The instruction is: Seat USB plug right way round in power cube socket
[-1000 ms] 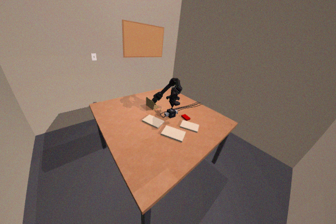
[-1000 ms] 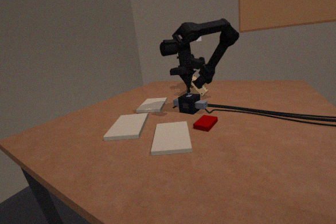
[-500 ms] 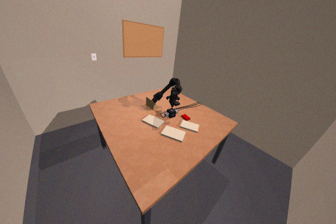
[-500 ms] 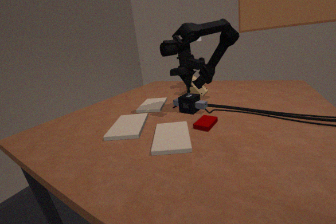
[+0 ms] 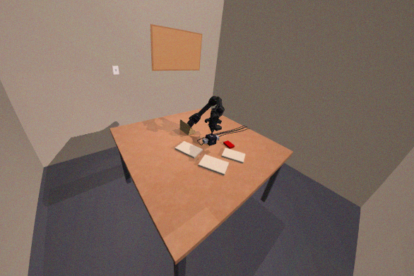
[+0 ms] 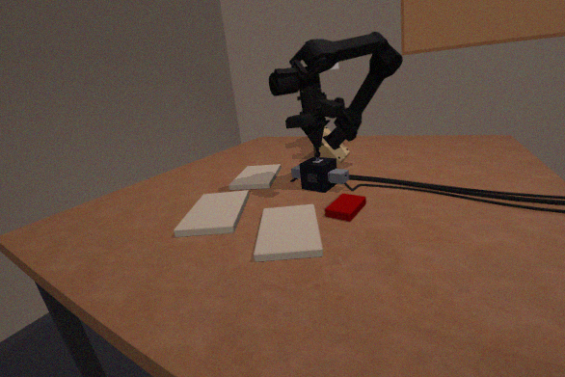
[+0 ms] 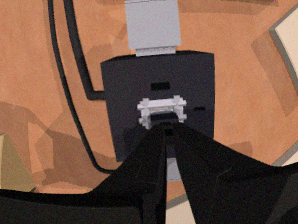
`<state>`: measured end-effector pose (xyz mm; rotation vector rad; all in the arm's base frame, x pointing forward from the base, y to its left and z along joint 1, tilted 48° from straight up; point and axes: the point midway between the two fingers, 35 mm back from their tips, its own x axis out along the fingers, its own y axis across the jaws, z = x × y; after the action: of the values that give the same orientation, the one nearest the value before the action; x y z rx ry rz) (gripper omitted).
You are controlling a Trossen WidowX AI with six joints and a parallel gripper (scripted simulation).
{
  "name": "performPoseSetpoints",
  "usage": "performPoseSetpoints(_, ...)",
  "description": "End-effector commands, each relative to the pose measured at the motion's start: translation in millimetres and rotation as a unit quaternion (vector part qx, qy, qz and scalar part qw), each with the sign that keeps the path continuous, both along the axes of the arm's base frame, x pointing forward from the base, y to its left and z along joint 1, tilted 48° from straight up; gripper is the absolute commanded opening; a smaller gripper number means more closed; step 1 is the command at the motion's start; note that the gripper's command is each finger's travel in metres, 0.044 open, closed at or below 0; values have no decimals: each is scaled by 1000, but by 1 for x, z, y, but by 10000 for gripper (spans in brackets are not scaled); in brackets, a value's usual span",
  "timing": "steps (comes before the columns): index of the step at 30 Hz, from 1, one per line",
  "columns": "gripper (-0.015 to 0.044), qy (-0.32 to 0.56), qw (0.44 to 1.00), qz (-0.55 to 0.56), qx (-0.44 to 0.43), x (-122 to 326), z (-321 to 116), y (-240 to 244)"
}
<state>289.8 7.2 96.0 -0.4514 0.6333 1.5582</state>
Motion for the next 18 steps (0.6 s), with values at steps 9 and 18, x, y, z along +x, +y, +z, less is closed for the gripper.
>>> performPoseSetpoints(9,0,-1,1000,-2,0,0,0,1)
performPoseSetpoints(18,0,-1,1000,-2,0,0,-1,2)
